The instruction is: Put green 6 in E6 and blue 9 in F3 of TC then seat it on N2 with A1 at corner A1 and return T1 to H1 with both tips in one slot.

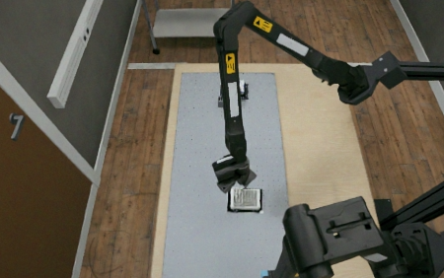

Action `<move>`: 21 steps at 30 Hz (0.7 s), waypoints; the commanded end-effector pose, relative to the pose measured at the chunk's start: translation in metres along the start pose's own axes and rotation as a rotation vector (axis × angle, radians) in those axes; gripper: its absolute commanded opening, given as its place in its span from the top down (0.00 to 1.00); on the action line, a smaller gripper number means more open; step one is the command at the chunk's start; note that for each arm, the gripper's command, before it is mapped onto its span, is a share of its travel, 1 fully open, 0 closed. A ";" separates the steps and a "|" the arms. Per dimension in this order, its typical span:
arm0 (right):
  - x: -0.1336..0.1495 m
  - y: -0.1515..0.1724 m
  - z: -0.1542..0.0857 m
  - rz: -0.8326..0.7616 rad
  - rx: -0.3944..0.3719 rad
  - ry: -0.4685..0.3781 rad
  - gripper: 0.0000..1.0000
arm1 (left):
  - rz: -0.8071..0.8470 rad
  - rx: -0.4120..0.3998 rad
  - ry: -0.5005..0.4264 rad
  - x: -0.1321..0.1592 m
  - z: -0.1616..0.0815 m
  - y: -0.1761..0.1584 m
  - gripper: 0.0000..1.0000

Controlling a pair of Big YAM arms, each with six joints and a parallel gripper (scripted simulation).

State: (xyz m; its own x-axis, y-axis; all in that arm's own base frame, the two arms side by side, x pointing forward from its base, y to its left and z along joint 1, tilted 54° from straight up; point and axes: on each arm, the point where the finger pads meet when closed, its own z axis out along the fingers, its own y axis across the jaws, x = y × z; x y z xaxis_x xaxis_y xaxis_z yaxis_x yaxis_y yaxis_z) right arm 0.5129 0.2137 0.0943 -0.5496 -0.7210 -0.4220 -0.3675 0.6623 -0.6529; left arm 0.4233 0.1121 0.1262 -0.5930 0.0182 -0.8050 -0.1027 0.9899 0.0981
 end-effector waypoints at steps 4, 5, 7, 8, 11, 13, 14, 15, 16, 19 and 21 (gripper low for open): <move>0.004 0.000 0.016 -0.008 0.002 0.018 0.91 | 0.004 0.001 -0.002 0.000 0.000 0.000 0.00; 0.004 0.000 0.016 -0.008 0.002 0.018 0.91 | 0.004 0.001 -0.002 0.000 0.000 0.000 0.00; 0.006 0.001 0.016 -0.010 -0.001 0.023 0.91 | 0.004 0.001 -0.002 0.000 0.000 0.000 0.00; 0.007 0.001 0.018 -0.010 0.000 0.026 0.91 | 0.004 0.001 -0.002 0.000 0.000 0.000 0.00; 0.000 -0.002 0.017 -0.002 0.004 0.011 0.91 | 0.004 0.001 -0.002 0.000 0.000 0.000 0.00; 0.004 0.000 0.018 -0.008 0.001 0.018 0.91 | 0.004 0.001 -0.002 0.000 0.000 0.000 0.00; 0.004 0.000 0.018 -0.008 0.001 0.019 0.91 | 0.004 0.001 -0.002 0.000 0.000 0.000 0.00; 0.003 -0.002 0.019 -0.004 0.004 0.018 0.91 | 0.004 0.001 -0.002 0.000 0.000 0.000 0.00; 0.004 0.000 0.019 -0.007 0.002 0.017 0.91 | 0.004 0.001 -0.002 0.000 0.000 0.000 0.00; 0.004 0.000 0.019 -0.008 0.002 0.019 0.91 | 0.004 0.001 -0.002 0.000 0.000 0.000 0.00; 0.006 -0.001 0.021 -0.008 0.003 0.023 0.91 | 0.004 0.001 -0.002 0.000 0.000 0.000 0.00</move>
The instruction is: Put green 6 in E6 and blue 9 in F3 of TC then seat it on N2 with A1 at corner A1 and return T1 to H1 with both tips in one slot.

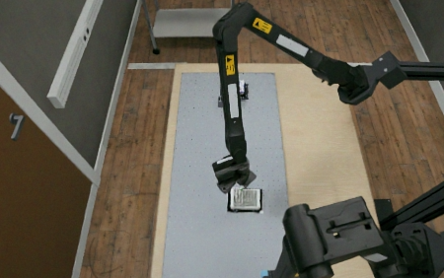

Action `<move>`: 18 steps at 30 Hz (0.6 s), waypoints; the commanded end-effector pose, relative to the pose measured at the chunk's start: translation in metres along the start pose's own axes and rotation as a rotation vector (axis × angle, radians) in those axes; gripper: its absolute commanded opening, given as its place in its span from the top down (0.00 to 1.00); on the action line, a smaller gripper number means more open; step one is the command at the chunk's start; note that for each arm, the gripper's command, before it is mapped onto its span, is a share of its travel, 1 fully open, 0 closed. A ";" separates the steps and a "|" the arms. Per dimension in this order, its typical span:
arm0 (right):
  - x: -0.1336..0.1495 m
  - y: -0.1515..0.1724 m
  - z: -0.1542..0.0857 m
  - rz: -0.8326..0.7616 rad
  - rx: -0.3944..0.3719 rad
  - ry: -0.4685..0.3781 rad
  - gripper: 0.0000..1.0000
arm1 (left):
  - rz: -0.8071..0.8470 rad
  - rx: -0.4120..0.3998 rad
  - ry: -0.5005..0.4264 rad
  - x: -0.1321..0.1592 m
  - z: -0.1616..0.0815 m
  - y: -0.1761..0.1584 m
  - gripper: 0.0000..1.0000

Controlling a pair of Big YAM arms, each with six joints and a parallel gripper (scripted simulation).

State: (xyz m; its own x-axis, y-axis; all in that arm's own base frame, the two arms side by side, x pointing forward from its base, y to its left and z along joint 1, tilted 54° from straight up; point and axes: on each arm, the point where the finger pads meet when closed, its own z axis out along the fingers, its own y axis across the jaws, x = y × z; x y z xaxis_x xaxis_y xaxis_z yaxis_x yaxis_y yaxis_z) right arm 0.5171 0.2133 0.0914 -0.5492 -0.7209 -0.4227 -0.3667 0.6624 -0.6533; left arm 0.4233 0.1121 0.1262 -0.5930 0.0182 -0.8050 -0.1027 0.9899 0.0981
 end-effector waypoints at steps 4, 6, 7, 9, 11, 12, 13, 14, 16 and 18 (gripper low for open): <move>0.002 -0.001 0.015 -0.003 0.000 0.011 0.91 | 0.004 0.001 -0.002 0.000 0.000 0.000 0.00; 0.006 -0.001 0.017 -0.008 -0.001 0.023 0.91 | 0.004 0.001 -0.002 0.000 0.000 0.000 0.00; 0.008 -0.001 0.018 -0.009 -0.001 0.029 0.91 | 0.004 0.001 -0.002 0.000 0.000 0.000 0.00; 0.006 0.001 0.017 -0.015 -0.006 0.026 0.91 | 0.004 0.001 -0.002 0.000 0.000 0.000 0.00; 0.008 0.001 0.018 -0.015 -0.005 0.032 0.91 | 0.004 0.001 -0.002 0.000 0.000 0.000 0.00; 0.009 -0.001 0.019 -0.013 -0.003 0.034 0.91 | 0.004 0.001 -0.002 0.000 0.000 0.000 0.00; 0.007 0.002 0.018 -0.016 -0.006 0.029 0.91 | 0.004 0.001 -0.002 0.000 0.000 0.000 0.00; 0.005 0.001 0.018 -0.012 -0.004 0.024 0.91 | 0.004 0.001 -0.002 0.000 0.000 0.000 0.00; 0.006 -0.001 0.019 -0.007 -0.001 0.022 0.91 | 0.004 0.001 -0.002 0.000 0.000 0.000 0.00; 0.005 0.000 0.019 -0.008 0.000 0.019 0.91 | 0.004 0.001 -0.002 0.000 0.000 0.000 0.00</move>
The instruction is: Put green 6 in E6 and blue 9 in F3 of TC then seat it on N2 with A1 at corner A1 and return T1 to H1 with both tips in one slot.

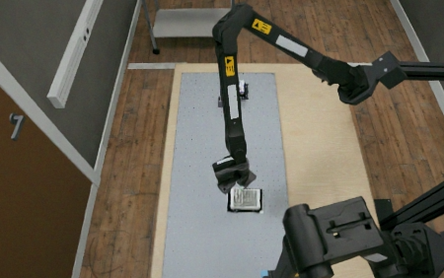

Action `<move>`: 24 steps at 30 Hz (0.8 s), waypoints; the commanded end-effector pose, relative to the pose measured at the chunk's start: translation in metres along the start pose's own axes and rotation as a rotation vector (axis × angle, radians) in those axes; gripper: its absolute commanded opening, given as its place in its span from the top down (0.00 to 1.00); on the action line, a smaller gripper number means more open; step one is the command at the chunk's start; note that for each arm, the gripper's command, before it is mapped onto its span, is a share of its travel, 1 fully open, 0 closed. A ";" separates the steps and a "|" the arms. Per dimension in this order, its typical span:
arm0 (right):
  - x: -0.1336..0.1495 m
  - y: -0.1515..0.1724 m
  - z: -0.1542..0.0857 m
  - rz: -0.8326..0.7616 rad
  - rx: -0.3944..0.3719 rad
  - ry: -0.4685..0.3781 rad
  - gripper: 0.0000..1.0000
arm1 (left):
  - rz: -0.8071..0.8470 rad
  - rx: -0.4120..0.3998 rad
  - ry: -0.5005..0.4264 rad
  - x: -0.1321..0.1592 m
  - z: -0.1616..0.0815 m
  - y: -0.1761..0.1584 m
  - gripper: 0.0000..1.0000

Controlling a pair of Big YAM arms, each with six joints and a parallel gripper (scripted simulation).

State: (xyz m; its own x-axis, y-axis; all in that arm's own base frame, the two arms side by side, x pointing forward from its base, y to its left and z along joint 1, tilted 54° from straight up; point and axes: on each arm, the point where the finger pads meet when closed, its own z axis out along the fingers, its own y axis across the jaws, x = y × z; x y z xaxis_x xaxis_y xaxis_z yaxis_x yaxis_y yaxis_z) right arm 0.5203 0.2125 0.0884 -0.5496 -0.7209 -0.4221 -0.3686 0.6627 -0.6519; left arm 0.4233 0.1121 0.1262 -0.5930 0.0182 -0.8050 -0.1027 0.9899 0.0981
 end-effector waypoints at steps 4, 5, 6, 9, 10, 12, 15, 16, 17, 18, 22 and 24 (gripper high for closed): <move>0.000 -0.003 0.015 -0.001 0.009 0.011 0.91 | 0.004 0.001 -0.002 0.000 0.000 0.000 0.00; 0.005 0.000 0.016 -0.009 0.004 0.020 0.91 | 0.004 0.001 -0.002 0.000 0.000 0.000 0.00; 0.006 0.000 0.016 -0.011 0.001 0.024 0.91 | 0.004 0.001 -0.002 0.000 0.000 0.000 0.00; 0.007 -0.002 0.018 -0.010 0.002 0.031 0.91 | 0.004 0.001 -0.002 0.000 0.000 0.000 0.00; 0.004 0.000 0.017 -0.011 -0.001 0.023 0.91 | 0.004 0.001 -0.002 0.000 0.000 0.000 0.00; 0.007 0.001 0.017 -0.015 -0.004 0.027 0.91 | 0.004 0.001 -0.002 0.000 0.000 0.000 0.00; 0.007 -0.002 0.020 -0.007 0.004 0.027 0.91 | 0.004 0.001 -0.002 0.000 0.000 0.000 0.00; 0.003 -0.001 0.018 -0.005 0.004 0.015 0.91 | 0.004 0.001 -0.002 0.000 0.000 0.000 0.00; 0.003 -0.001 0.018 -0.005 0.004 0.015 0.91 | 0.004 0.001 -0.002 0.000 0.000 0.000 0.00; 0.003 -0.001 0.018 -0.005 0.004 0.015 0.91 | 0.004 0.001 -0.002 0.000 0.000 0.000 0.00; 0.004 0.000 0.020 -0.007 0.003 0.018 0.91 | 0.004 0.001 -0.002 0.000 0.000 0.000 0.00; 0.004 0.000 0.020 -0.007 0.001 0.017 0.91 | 0.004 0.001 -0.002 0.000 0.000 0.000 0.00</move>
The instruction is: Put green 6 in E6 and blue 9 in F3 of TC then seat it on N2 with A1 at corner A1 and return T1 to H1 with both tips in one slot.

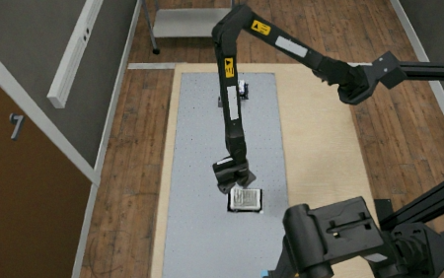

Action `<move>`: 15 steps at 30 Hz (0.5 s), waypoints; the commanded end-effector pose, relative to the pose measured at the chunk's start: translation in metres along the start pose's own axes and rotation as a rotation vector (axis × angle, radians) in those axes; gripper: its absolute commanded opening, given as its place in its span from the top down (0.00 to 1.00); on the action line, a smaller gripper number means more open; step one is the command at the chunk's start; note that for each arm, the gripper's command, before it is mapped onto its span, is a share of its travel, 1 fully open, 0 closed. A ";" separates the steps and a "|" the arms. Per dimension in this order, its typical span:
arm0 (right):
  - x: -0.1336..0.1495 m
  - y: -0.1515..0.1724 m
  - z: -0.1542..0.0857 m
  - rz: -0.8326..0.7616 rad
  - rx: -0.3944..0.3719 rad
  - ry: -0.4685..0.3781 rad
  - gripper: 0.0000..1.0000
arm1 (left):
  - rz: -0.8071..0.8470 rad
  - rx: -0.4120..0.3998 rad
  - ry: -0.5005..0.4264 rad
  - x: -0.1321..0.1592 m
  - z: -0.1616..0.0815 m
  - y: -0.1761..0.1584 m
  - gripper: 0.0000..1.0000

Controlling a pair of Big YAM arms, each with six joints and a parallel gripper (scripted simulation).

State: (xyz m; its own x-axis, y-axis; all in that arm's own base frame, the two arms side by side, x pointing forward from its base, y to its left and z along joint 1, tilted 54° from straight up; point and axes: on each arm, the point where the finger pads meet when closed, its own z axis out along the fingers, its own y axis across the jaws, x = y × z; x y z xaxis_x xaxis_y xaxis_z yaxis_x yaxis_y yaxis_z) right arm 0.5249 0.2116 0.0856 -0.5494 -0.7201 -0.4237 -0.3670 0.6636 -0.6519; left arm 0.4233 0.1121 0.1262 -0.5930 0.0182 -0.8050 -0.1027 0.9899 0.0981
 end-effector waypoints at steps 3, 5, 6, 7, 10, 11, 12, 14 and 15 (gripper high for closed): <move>0.003 0.000 0.015 -0.006 0.002 0.014 0.91 | 0.004 0.001 -0.002 0.000 0.000 0.000 0.00; 0.002 0.000 0.016 -0.005 0.002 0.012 0.91 | 0.004 0.001 -0.002 0.000 0.000 0.000 0.00; 0.005 -0.001 0.017 -0.007 0.002 0.020 0.91 | 0.004 0.001 -0.002 0.000 0.000 0.000 0.00; 0.006 -0.002 0.018 -0.005 0.004 0.022 0.91 | 0.004 0.001 -0.002 0.000 0.000 0.000 0.00; 0.004 0.000 0.017 -0.007 0.001 0.015 0.91 | 0.004 0.001 -0.002 0.000 0.000 0.000 0.00; 0.004 0.000 0.017 -0.007 0.001 0.015 0.91 | 0.004 0.001 -0.002 0.000 0.000 0.000 0.00; 0.004 0.000 0.017 -0.007 0.002 0.018 0.91 | 0.004 0.001 -0.002 0.000 0.000 0.000 0.00; 0.006 -0.002 0.019 -0.004 0.005 0.022 0.91 | 0.004 0.001 -0.002 0.000 0.000 0.000 0.00; 0.004 0.000 0.018 -0.007 0.002 0.017 0.91 | 0.004 0.001 -0.002 0.000 0.000 0.000 0.00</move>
State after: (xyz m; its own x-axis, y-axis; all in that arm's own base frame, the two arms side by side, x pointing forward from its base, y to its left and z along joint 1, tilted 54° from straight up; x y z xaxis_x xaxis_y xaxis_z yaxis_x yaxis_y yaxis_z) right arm 0.5278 0.2109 0.0835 -0.5495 -0.7197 -0.4244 -0.3659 0.6639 -0.6522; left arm 0.4233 0.1121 0.1262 -0.5930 0.0182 -0.8050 -0.1027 0.9899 0.0981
